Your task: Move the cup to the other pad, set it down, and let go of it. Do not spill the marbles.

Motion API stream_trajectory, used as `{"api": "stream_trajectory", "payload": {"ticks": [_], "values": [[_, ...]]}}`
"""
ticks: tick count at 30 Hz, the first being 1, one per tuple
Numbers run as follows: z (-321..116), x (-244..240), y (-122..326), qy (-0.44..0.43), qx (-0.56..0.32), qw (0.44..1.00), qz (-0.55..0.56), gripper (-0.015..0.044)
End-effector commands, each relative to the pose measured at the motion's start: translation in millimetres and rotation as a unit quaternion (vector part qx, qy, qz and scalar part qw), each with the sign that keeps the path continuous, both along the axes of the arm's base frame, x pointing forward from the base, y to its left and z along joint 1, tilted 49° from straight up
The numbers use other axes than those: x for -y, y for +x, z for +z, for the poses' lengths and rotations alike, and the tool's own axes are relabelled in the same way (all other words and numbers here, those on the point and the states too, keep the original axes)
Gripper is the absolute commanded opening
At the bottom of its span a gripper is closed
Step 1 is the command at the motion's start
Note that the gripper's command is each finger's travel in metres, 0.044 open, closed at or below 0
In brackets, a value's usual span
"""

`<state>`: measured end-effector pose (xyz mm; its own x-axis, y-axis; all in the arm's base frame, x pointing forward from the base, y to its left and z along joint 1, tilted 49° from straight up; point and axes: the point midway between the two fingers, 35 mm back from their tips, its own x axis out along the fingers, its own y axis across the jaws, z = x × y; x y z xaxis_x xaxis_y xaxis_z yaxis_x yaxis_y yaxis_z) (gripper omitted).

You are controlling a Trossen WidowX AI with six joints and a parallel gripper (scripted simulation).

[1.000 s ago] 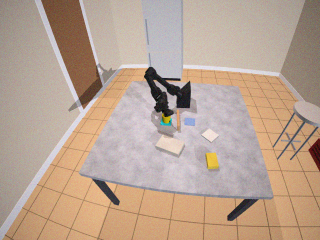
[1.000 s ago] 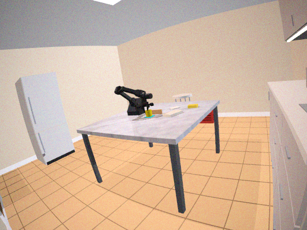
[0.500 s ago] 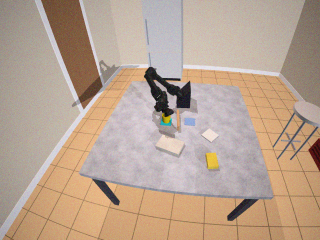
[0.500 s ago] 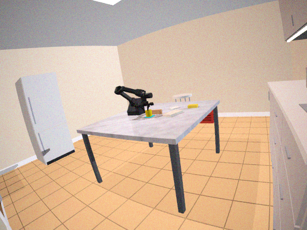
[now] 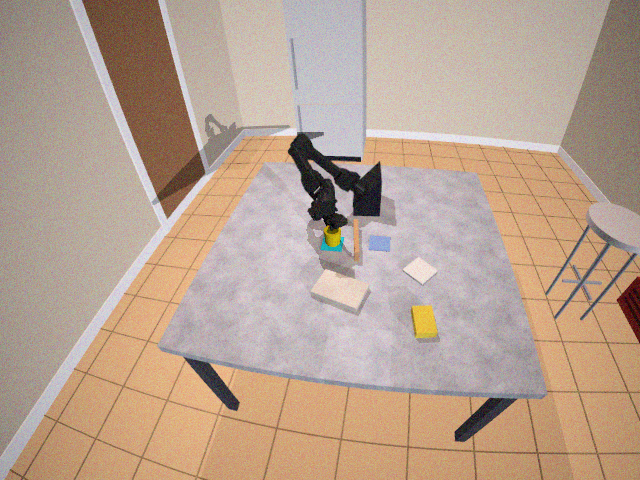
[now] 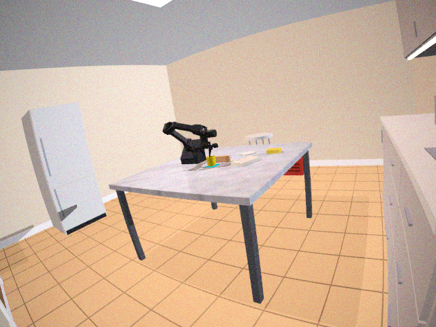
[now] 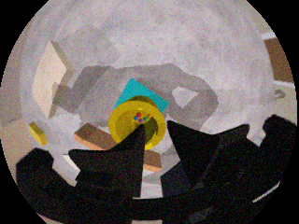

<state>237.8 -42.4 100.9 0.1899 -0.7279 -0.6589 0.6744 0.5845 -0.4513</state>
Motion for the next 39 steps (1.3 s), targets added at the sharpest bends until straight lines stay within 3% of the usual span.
{"api": "stream_trajectory", "payload": {"ticks": [1,22,33,39], "values": [[2.9,-4.3,-0.6,0.002,0.0,1.0,-0.001,0.0147],[19.0,-21.3,-5.0,-0.001,0.001,1.0,-0.001,0.0147],[18.5,-21.0,-4.6,-0.002,0.0,1.0,0.001,0.0435],[30.3,-35.6,-6.8,0.001,-0.001,1.0,0.001,0.044]]}}
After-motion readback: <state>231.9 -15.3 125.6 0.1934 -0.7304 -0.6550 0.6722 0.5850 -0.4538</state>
